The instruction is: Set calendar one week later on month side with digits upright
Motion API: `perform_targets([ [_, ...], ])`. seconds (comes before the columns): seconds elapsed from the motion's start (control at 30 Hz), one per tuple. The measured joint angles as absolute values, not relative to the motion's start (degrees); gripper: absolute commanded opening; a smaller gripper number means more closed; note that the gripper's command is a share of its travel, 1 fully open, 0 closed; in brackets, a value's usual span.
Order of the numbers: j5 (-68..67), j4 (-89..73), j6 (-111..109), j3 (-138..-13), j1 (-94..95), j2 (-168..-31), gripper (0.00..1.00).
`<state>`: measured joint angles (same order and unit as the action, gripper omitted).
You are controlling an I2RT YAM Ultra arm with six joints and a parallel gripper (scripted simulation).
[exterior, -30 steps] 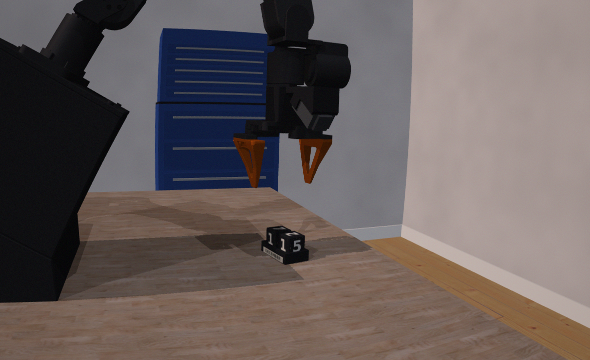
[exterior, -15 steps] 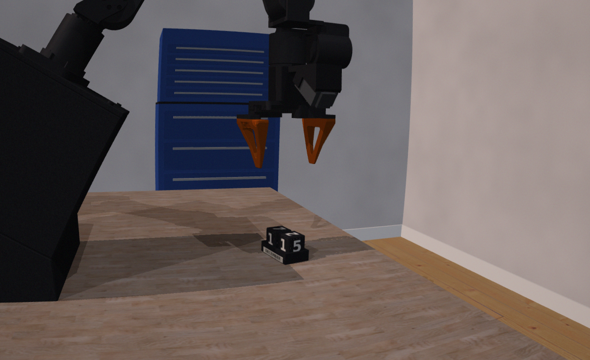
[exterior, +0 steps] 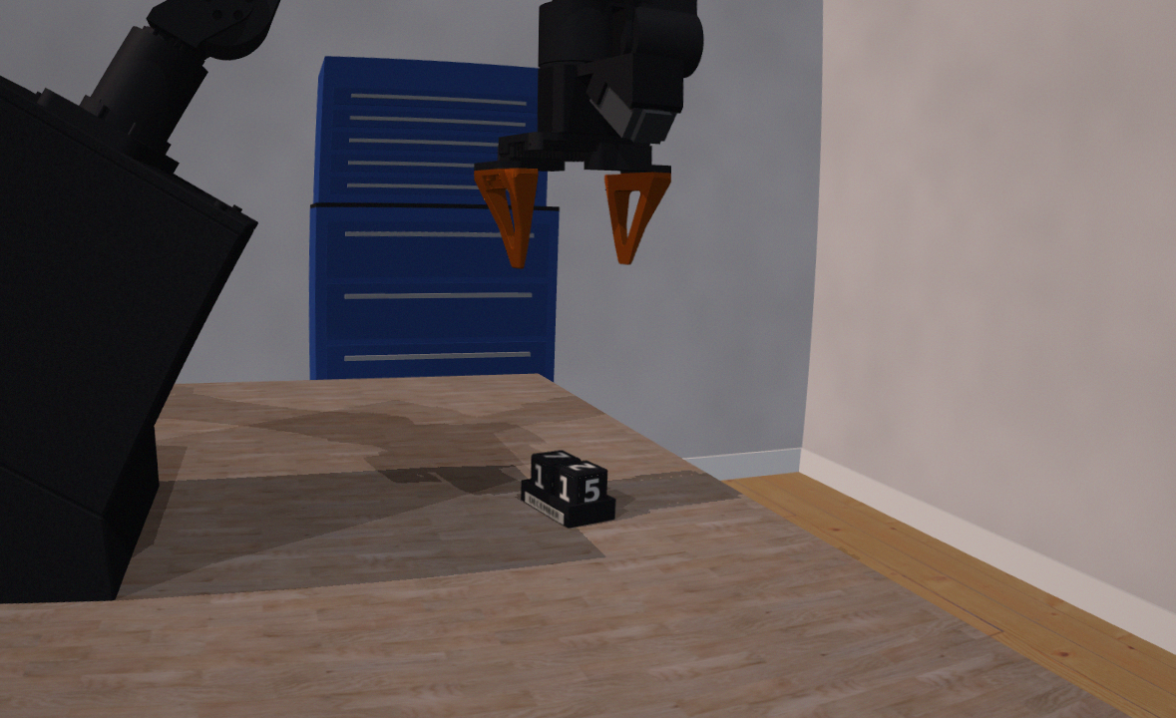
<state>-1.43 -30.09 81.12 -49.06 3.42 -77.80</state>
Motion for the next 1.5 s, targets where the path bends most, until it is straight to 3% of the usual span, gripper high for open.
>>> perform_targets([
  [1.5,-1.43,-31.81,81.12,-49.06,3.42,-77.71,1.0],
])
